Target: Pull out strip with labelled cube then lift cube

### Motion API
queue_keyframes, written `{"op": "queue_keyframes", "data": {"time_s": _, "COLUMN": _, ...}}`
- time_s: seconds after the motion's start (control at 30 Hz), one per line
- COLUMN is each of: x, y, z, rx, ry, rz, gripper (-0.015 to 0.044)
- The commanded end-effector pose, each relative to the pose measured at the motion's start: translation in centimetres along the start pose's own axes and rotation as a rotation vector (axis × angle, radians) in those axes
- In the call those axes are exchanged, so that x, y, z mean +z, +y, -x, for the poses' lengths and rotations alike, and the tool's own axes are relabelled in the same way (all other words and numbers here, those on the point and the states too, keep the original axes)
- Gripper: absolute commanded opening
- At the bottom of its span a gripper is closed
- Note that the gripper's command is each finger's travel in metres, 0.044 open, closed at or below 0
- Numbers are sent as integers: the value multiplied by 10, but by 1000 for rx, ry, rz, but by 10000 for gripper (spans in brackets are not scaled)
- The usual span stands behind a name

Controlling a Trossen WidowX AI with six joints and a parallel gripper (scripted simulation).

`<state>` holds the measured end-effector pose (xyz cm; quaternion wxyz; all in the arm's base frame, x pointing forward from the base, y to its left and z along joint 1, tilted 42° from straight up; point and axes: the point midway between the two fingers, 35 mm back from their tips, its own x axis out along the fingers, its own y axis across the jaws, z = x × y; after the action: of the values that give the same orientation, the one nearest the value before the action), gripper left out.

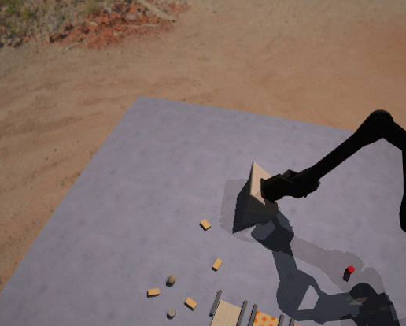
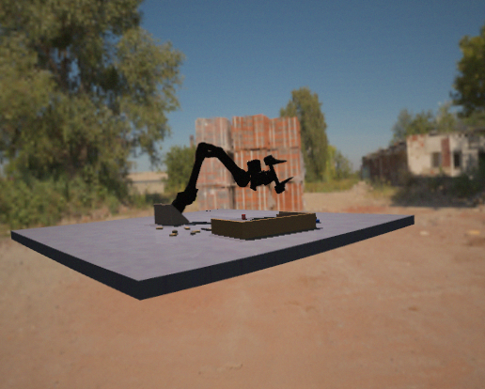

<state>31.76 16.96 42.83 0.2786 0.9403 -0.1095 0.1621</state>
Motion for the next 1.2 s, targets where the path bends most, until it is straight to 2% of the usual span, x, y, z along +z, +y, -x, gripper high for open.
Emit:
{"op": "queue_keyframes", "data": {"time_s": 0.0, "x": 2, "y": 0, "z": -1, "rx": -2, "ry": 1, "rz": 19, "gripper": 400}}
{"op": "queue_keyframes", "data": {"time_s": 0.1, "x": 27, "y": -4, "z": -22, "rx": -43, "ry": 10, "rz": 276, "gripper": 400}}
{"op": "queue_keyframes", "data": {"time_s": 0.3, "x": 113, "y": -4, "z": -59, "rx": -217, "ry": 3, "rz": 871, "gripper": 400}}
{"op": "queue_keyframes", "data": {"time_s": 0.53, "x": 232, "y": 19, "z": -64, "rx": -533, "ry": 15, "rz": 1375, "gripper": 400}}
{"op": "queue_keyframes", "data": {"time_s": 0.7, "x": 309, "y": 47, "z": -39, "rx": -777, "ry": 79, "rz": 1576, "gripper": 400}}
{"op": "queue_keyframes", "data": {"time_s": 0.87, "x": 367, "y": 79, "z": 6, "rx": -959, "ry": 191, "rz": 1654, "gripper": 400}}
{"op": "queue_keyframes", "data": {"time_s": 1.0, "x": 394, "y": 103, "z": 47, "rx": -1016, "ry": 295, "rz": 1661, "gripper": 400}}
{"op": "queue_keyframes", "data": {"time_s": 1.17, "x": 406, "y": 130, "z": 90, "rx": -968, "ry": 386, "rz": 1656, "gripper": 400}}
